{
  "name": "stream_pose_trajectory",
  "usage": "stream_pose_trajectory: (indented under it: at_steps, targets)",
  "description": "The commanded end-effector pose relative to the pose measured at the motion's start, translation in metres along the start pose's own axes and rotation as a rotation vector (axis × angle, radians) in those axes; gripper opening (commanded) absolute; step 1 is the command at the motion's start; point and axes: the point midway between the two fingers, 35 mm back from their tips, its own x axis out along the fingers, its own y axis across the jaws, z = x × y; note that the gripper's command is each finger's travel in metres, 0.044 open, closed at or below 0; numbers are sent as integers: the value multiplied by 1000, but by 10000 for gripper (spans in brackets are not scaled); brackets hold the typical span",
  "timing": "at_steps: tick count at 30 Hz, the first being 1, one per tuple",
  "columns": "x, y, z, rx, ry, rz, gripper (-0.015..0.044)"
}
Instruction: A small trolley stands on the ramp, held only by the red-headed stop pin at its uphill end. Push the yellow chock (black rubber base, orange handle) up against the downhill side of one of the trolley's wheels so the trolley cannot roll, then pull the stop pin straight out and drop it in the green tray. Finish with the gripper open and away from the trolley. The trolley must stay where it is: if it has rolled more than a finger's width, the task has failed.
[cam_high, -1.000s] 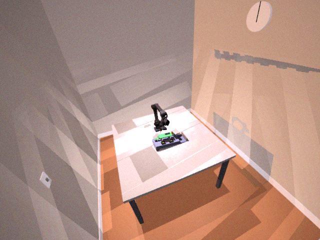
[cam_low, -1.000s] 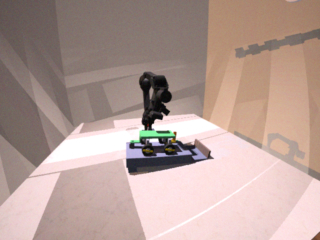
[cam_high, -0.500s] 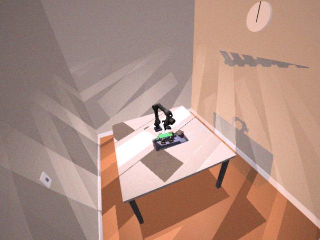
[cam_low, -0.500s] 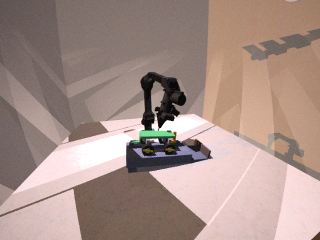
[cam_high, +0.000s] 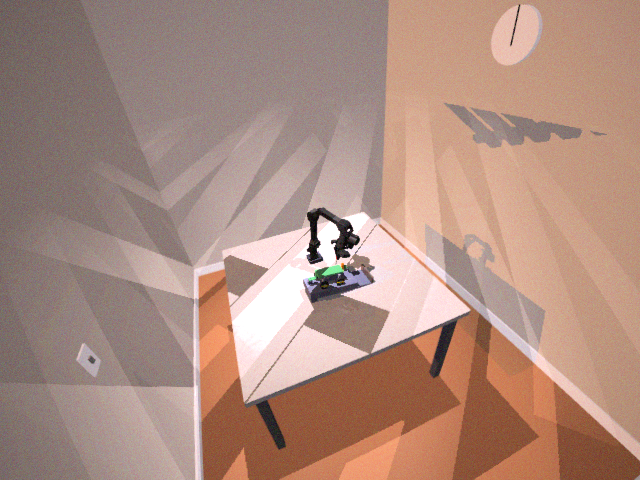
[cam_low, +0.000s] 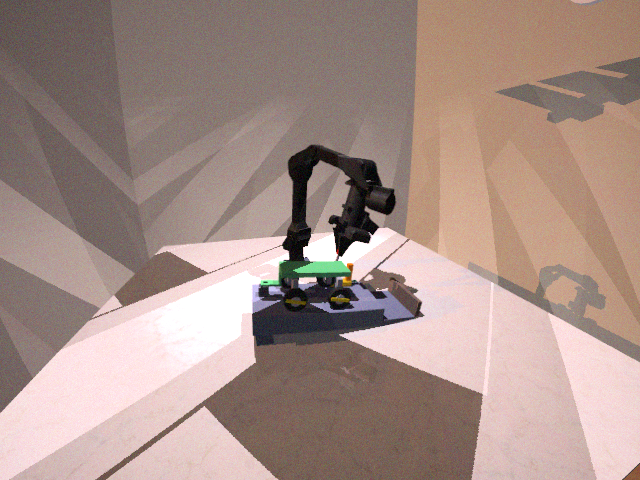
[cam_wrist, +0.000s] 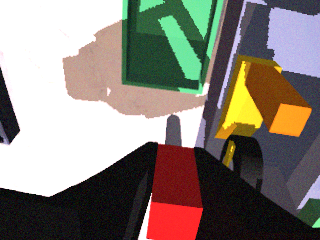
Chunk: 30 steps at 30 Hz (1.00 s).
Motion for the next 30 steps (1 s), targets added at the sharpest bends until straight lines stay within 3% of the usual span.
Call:
stream_pose_trajectory:
  at_steps: [1, 8, 30]
  targets:
    - [-6, 0, 15, 4, -7, -4, 0]
    - [-7, 0, 17, -36, -15, -7, 0]
    - [-5, 1, 13, -708, -128, -73, 0]
